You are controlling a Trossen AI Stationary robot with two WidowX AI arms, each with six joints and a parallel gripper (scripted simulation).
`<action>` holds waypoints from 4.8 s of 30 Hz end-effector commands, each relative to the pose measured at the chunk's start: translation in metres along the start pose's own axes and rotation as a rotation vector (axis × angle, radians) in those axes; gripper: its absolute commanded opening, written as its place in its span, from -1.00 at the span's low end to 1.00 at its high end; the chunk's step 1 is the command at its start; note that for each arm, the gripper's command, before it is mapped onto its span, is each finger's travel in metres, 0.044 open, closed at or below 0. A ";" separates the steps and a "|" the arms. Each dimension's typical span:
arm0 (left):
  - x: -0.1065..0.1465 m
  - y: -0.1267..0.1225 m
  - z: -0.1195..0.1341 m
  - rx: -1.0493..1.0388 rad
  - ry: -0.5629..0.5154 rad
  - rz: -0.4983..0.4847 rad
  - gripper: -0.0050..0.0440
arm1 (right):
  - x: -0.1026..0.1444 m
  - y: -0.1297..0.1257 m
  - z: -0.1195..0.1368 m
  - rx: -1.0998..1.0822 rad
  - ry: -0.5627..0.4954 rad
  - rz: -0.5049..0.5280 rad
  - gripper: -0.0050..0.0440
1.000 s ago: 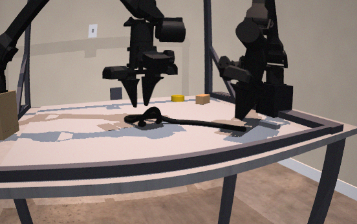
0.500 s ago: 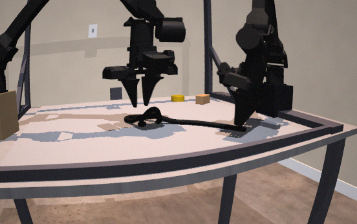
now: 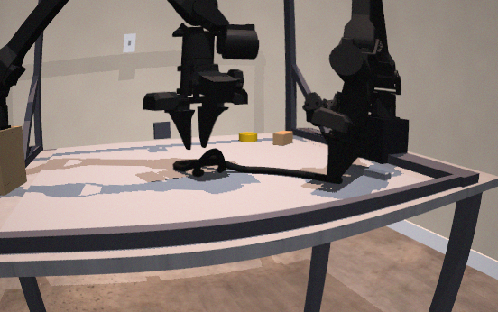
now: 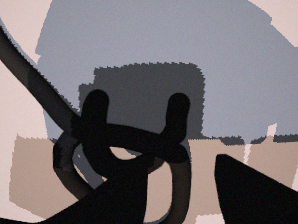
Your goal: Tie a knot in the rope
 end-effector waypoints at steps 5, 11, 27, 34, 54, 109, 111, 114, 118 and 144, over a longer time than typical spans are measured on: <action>0.002 0.004 -0.001 -0.007 -0.005 -0.015 -0.39 | 0.011 0.003 -0.002 -0.005 -0.020 -0.025 -0.22; 0.002 0.004 -0.001 -0.007 -0.005 -0.015 -0.61 | 0.009 0.003 -0.002 -0.005 -0.020 -0.025 -0.22; 0.002 0.004 -0.001 -0.007 -0.005 -0.015 -0.61 | -0.009 0.004 -0.003 -0.005 -0.020 -0.025 -0.22; 0.002 0.004 -0.001 -0.007 -0.005 -0.015 -0.61 | -0.015 0.004 -0.003 -0.005 -0.020 -0.025 -0.22; 0.002 0.004 -0.001 -0.007 -0.005 -0.015 -0.61 | -0.023 0.004 -0.003 -0.005 -0.020 -0.025 -0.22; 0.002 0.004 -0.001 -0.007 -0.005 -0.015 -0.61 | -0.047 0.004 -0.003 -0.005 -0.020 -0.025 -0.64; 0.002 0.004 -0.001 -0.007 -0.005 -0.015 -0.61 | -0.047 0.004 -0.003 -0.005 -0.020 -0.025 -0.67; 0.002 0.004 -0.001 -0.007 -0.005 -0.015 -0.61 | -0.047 0.004 -0.003 -0.005 -0.020 -0.025 -0.67; 0.002 0.004 -0.001 -0.007 -0.005 -0.015 -0.61 | -0.047 0.004 -0.003 -0.005 -0.020 -0.025 -0.67; 0.002 0.004 -0.001 -0.007 -0.005 -0.015 -0.61 | -0.017 0.004 -0.003 -0.005 -0.020 -0.025 -0.67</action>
Point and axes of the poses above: on each arm, the point midway between the two fingers, 35 mm back from their tips, its own x axis back along the fingers, its own y axis across the jaws, z = x × y, the point moved 6 cm from there along x, back along the fingers, and after that the axes turned 4 degrees about x, right-handed, at the moved point
